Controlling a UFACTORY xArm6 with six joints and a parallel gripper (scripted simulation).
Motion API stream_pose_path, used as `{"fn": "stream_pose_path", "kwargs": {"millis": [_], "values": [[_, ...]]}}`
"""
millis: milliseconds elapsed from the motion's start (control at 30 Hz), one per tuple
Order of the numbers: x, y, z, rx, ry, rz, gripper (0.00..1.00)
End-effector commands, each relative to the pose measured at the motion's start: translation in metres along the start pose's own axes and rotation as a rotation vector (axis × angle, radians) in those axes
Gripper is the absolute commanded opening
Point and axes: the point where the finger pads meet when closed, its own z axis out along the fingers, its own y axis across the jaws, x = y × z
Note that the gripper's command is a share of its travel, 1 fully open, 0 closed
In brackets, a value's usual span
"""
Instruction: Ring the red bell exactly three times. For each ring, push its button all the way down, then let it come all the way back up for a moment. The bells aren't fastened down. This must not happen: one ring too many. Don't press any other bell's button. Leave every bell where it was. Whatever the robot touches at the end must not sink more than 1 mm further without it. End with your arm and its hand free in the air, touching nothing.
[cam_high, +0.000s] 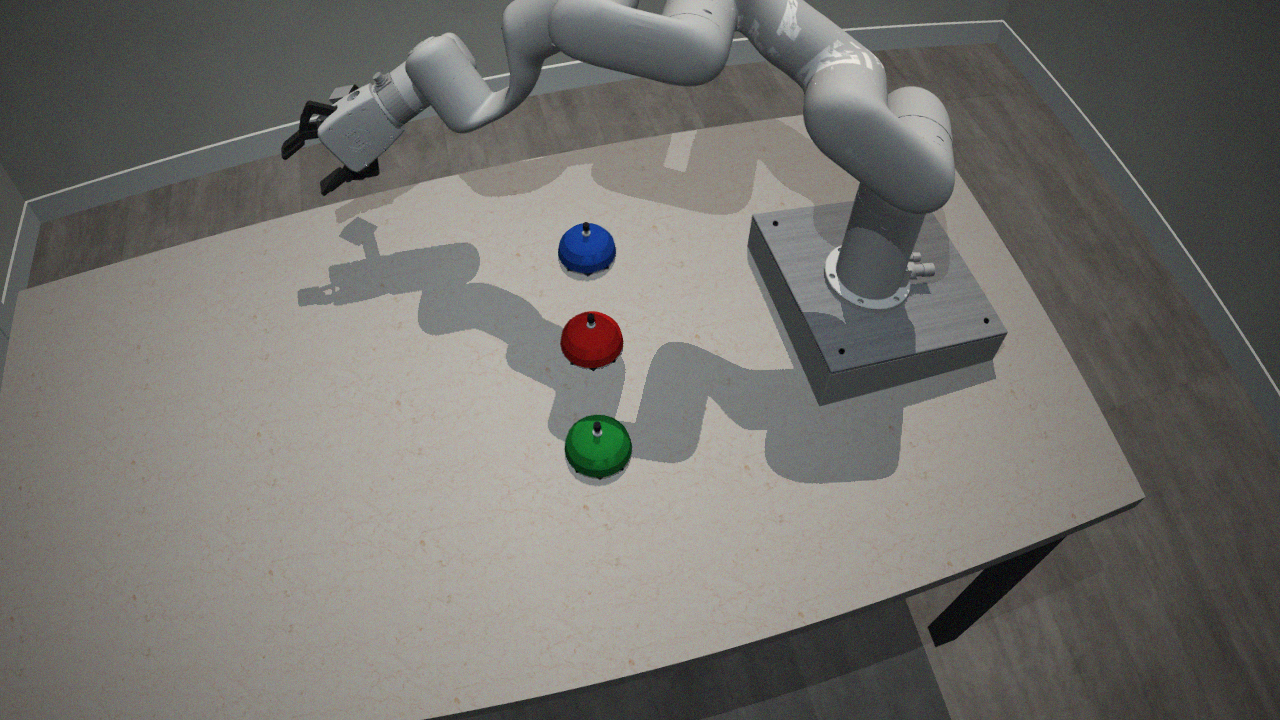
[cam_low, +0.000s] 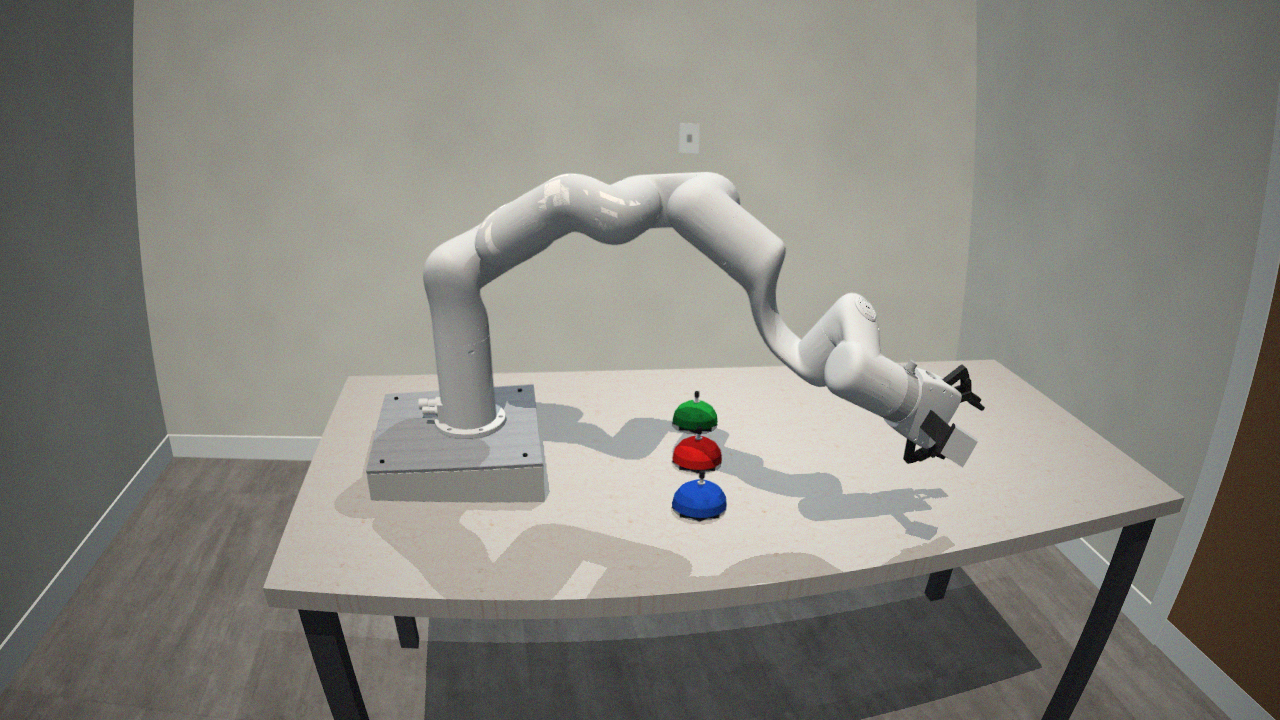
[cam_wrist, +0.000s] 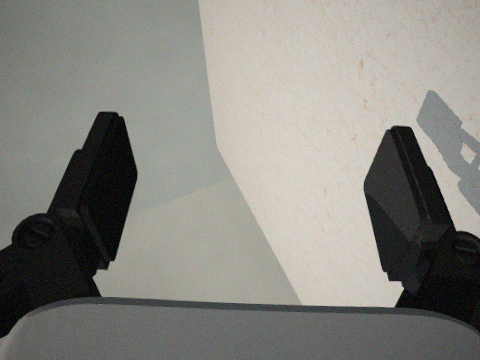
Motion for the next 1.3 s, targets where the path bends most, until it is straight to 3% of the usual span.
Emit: {"fn": "stream_pose_path", "kwargs": {"millis": [0,233,533,600,667,767,867,933,967,1100,1167,1200,1233,1267], "values": [[0.000,-0.004,-0.001,0.005,0.001,-0.003,1.00],[-0.013,-0.003,-0.002,-0.025,-0.024,-0.077,1.00],[-0.098,0.008,-0.020,-0.179,-0.204,-0.529,1.00],[-0.098,0.008,-0.020,-0.179,-0.204,-0.529,1.00],[-0.134,0.019,-0.035,-0.223,-0.283,-0.696,1.00],[-0.134,0.019,-0.035,-0.245,-0.311,-0.762,1.00],[-0.172,0.033,-0.055,-0.282,-0.403,-0.935,1.00],[-0.172,0.033,-0.055,-0.299,-0.431,-0.996,1.00],[-0.190,0.042,-0.067,-0.310,-0.474,-1.070,1.00],[-0.207,0.052,-0.081,-0.345,-0.568,-1.241,1.00],[-0.207,0.052,-0.081,-0.345,-0.568,-1.241,1.00],[-0.224,0.062,-0.096,-0.363,-0.641,-1.364,1.00],[-0.224,0.062,-0.096,-0.363,-0.641,-1.364,1.00],[-0.239,0.073,-0.111,-0.367,-0.687,-1.430,1.00]]}}
